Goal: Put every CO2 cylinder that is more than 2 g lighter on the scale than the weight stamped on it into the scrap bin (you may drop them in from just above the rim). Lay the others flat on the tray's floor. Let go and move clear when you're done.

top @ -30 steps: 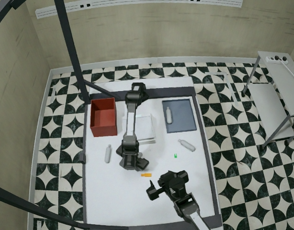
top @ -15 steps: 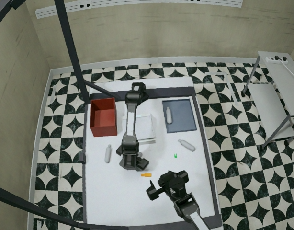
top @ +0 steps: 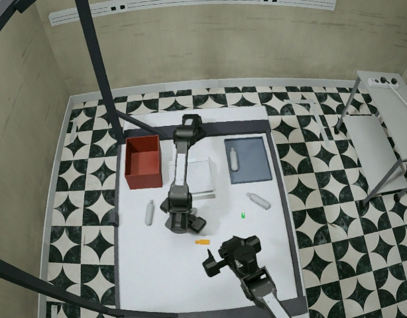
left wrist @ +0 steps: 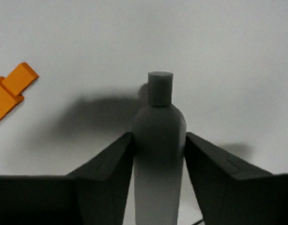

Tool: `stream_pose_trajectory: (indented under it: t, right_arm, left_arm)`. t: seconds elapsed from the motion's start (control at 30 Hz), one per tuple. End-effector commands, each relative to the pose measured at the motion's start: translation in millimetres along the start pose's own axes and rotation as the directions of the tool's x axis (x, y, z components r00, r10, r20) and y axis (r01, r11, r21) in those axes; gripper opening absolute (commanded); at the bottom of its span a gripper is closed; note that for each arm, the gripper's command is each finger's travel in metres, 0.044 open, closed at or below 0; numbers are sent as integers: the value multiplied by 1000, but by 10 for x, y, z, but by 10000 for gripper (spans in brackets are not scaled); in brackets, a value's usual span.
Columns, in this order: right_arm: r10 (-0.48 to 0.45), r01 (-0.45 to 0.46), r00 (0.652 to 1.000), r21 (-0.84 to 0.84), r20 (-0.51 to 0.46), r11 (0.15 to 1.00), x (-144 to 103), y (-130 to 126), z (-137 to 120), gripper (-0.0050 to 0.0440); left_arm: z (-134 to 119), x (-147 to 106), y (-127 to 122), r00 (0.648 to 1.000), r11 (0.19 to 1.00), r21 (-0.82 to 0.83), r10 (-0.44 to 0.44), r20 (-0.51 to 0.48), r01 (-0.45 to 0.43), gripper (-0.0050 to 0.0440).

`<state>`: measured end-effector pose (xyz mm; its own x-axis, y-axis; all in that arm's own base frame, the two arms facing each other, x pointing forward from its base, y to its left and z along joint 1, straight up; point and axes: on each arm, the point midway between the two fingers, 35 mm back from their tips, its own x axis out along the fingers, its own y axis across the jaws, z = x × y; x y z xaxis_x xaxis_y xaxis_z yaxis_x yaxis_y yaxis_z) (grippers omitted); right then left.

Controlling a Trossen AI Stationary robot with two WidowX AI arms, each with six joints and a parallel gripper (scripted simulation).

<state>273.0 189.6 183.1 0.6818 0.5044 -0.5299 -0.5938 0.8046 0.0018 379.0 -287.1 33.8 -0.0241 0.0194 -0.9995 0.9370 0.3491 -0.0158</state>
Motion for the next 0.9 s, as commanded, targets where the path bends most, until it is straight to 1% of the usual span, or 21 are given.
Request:
stream_pose_trajectory:
  t: [0.0,0.1,0.17,0.23,0.27,0.4,0.47,0.67,0.73,0.87]
  right_arm:
    - [-3,3,1000,-1,21,1000,-35,-2,71,440]
    - [-8,8,1000,-9,21,1000,-33,-9,72,440]
    - [-8,8,1000,-9,21,1000,-33,-9,72,440]
    - [-8,9,1000,-37,26,999,-14,-15,116,440]
    - [-11,13,1000,-60,28,998,-7,-25,131,440]
    - [-23,30,999,-229,31,973,64,-70,177,440]
    - [-29,39,999,-345,32,938,117,-96,207,440]
    - [-47,59,998,-606,36,793,248,-166,276,440]
    - [-47,59,998,-606,36,793,248,-166,276,440]
    - [-62,69,997,-775,39,628,356,-226,324,440]
  left_arm:
    - [68,-540,39,997,999,6,43,70,-44,-2]
    - [28,-615,56,995,999,1,49,82,-49,-4]
    - [28,-615,56,995,999,1,49,82,-49,-4]
    - [-20,-662,85,994,999,-2,54,90,-54,-5]
    - [-72,-665,96,995,999,-4,52,87,-52,-5]
    - [-282,-844,199,990,997,-17,77,122,-76,-35]
    - [-420,-945,248,986,996,-26,93,142,-90,-50]
    - [-746,-1136,322,975,991,-45,132,179,-126,-50]
    - [-746,-1136,322,975,991,-45,132,179,-126,-50]
    - [-1064,-1226,235,978,991,-43,132,164,-127,-50]
